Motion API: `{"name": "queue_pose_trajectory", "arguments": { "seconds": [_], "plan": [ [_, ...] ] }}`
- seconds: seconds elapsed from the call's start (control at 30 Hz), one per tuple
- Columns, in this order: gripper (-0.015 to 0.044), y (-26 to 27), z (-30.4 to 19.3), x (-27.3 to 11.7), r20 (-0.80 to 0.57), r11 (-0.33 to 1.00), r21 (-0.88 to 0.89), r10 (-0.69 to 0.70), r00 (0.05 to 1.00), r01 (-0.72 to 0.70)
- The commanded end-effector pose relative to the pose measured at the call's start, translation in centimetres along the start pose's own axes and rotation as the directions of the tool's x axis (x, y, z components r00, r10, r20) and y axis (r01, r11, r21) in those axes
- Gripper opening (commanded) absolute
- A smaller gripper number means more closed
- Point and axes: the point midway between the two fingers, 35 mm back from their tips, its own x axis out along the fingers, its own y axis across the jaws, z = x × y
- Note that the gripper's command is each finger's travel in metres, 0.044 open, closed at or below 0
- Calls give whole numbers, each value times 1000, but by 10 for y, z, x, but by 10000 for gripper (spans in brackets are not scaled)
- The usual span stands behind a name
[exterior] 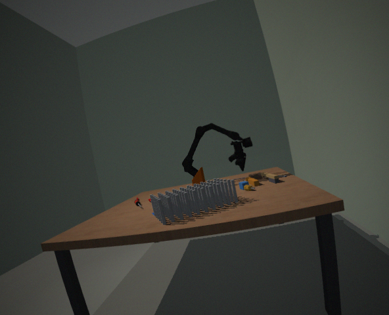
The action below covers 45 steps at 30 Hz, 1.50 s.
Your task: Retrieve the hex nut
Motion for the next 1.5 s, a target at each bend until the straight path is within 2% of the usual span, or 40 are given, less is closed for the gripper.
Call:
{"name": "queue_pose_trajectory", "arguments": {
  "seconds": [0.0, 0.27, 1.47],
  "plan": [
    [280, -1, 0, -1, -4, 1000, -6, -6, 1000, 6],
    [280, -1, 0, 0, -4, 1000, -6, -6, 1000, 6],
    [280, 14, -1, 57, -3, 1000, -6, -5, 1000, 5]
  ]
}}
